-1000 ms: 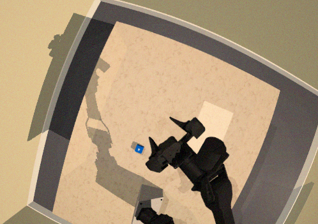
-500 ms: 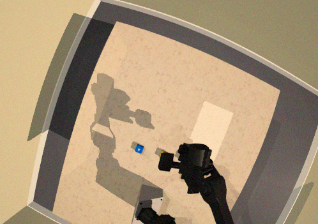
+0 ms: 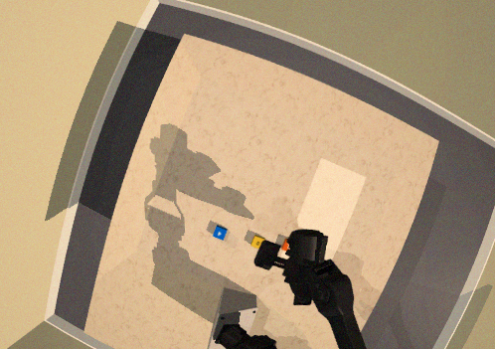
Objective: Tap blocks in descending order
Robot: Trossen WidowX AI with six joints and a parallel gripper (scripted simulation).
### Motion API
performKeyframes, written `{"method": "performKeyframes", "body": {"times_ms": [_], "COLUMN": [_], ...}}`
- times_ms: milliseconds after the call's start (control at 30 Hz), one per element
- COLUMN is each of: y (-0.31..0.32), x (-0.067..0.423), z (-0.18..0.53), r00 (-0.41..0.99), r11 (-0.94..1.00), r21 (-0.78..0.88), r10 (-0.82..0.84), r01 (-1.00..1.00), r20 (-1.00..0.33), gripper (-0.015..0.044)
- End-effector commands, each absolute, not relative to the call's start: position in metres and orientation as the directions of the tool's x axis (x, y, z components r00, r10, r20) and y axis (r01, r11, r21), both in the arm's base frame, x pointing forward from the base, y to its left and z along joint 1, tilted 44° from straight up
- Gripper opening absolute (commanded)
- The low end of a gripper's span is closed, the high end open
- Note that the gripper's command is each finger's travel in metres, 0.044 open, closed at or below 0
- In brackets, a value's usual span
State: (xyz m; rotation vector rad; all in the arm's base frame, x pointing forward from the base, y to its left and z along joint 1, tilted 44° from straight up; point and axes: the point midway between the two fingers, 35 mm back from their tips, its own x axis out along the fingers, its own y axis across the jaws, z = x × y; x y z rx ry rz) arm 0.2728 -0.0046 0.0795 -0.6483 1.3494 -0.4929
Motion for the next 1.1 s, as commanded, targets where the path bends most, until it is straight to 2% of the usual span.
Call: {"method": "performKeyframes", "body": {"times_ms": [0, 300, 500, 1067], "y": [-0.006, -0.004, 0.045, 0.046], "x": [0.271, 0.271, 0.255, 0.254], "z": [0.079, 0.077, 0.028, 0.027], "r00": [0.16, 0.16, 0.16, 0.16], "r11": [0.727, 0.728, 0.73, 0.729], "r21": [-0.685, -0.685, -0.683, -0.683], "r10": [-0.672, -0.672, -0.67, -0.67], "r01": [-0.039, -0.039, -0.04, -0.04], "r20": [-0.723, -0.723, -0.725, -0.725], "gripper": [0.04, 0.04, 0.04, 0.04]}}
